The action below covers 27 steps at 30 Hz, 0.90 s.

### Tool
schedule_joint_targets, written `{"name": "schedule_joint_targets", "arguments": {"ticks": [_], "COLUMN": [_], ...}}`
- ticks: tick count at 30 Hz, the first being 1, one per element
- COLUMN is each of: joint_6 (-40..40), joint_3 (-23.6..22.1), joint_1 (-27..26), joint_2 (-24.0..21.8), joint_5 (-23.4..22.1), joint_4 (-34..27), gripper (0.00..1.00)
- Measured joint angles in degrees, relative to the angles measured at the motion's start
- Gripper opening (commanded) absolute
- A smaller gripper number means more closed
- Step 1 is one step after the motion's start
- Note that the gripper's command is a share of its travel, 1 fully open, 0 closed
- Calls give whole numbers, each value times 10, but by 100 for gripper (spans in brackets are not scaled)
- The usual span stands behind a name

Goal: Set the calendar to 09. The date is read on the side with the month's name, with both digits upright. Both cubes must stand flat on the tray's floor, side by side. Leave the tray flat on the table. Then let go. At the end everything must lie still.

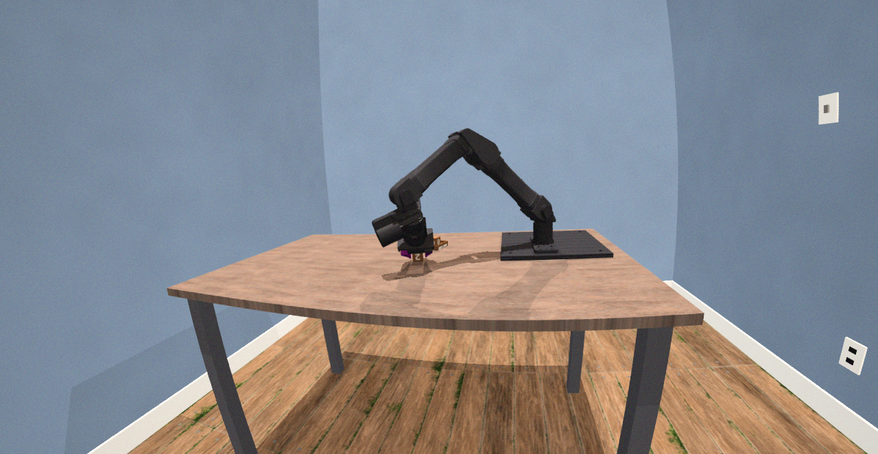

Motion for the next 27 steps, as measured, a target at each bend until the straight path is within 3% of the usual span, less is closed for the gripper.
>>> {"name": "schedule_joint_targets", "arguments": {"ticks": [15,16,27], "joint_6": [0,0,0], "joint_3": [0,0,0], "joint_1": [0,0,0], "joint_2": [0,0,0], "joint_5": [0,0,0], "joint_4": [0,0,0], "gripper": [47,27,27]}}
